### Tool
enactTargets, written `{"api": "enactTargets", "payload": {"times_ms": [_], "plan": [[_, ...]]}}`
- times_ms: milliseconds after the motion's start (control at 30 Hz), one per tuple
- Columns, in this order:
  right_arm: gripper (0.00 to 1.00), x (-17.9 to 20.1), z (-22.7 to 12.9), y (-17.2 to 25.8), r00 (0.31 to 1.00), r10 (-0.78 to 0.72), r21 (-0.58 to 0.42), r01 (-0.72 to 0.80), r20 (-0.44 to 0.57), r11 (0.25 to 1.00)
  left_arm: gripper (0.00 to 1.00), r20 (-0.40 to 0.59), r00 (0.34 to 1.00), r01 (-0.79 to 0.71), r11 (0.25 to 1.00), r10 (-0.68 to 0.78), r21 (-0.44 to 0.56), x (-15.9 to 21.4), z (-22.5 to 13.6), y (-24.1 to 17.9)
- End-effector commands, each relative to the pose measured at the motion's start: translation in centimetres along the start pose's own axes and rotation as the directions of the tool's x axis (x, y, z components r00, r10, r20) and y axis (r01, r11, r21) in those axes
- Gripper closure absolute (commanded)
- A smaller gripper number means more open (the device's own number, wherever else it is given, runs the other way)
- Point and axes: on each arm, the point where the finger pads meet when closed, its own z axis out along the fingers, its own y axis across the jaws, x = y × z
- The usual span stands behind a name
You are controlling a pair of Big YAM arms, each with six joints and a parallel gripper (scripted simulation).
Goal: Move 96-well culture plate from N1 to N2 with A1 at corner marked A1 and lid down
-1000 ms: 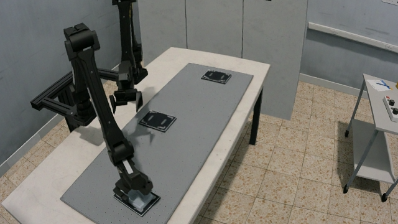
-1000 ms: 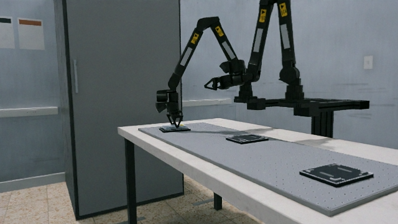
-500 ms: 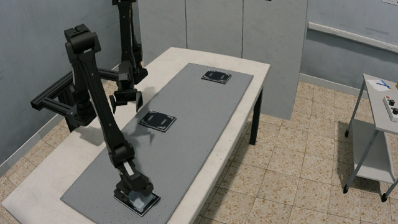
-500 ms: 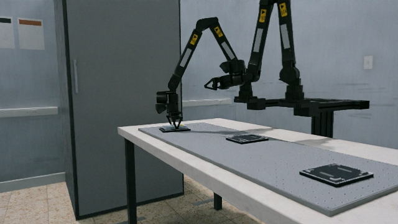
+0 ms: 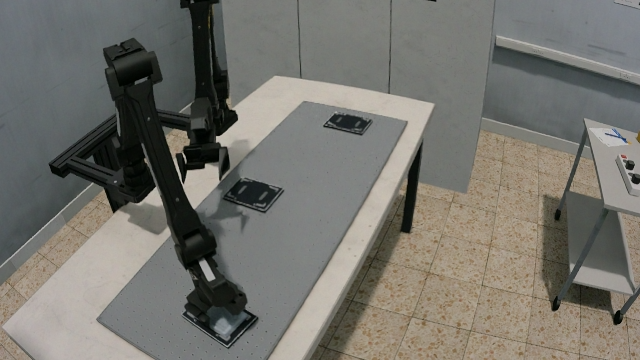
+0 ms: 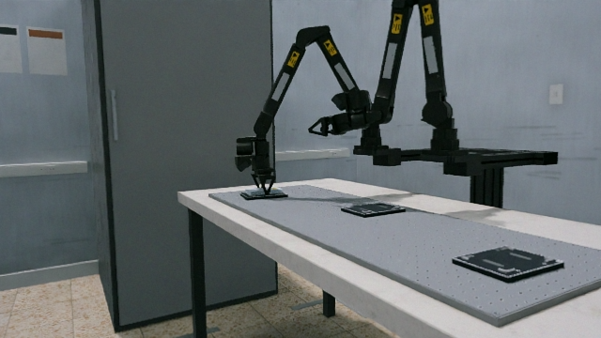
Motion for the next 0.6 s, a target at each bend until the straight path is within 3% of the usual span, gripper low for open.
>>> {"api": "enactTargets", "payload": {"times_ms": [0,133,333,567], "plan": [[0.16,-0.6,-3.1,-0.6,1.0,0.014,0.012,-0.014,0.027,1.0,0.0,0.017,1.0,-0.012,1.0,0.012,-0.003,-0.6,0.4,0.1],[0.16,-0.2,-5.6,1.8,1.0,0.012,0.011,-0.013,0.021,1.0,0.0,0.017,1.0,-0.012,1.0,0.012,-0.003,-0.6,0.4,0.1],[0.16,-0.1,-6.3,5.2,0.998,0.051,0.012,-0.051,0.03,0.999,0.0,0.017,1.0,-0.012,1.0,0.012,-0.003,-0.6,0.4,0.1],[0.16,1.1,-3.9,19.0,0.997,0.07,0.009,-0.07,0.012,0.998,0.0,0.017,1.0,-0.012,1.0,0.012,-0.003,-0.6,0.4,0.1]]}}
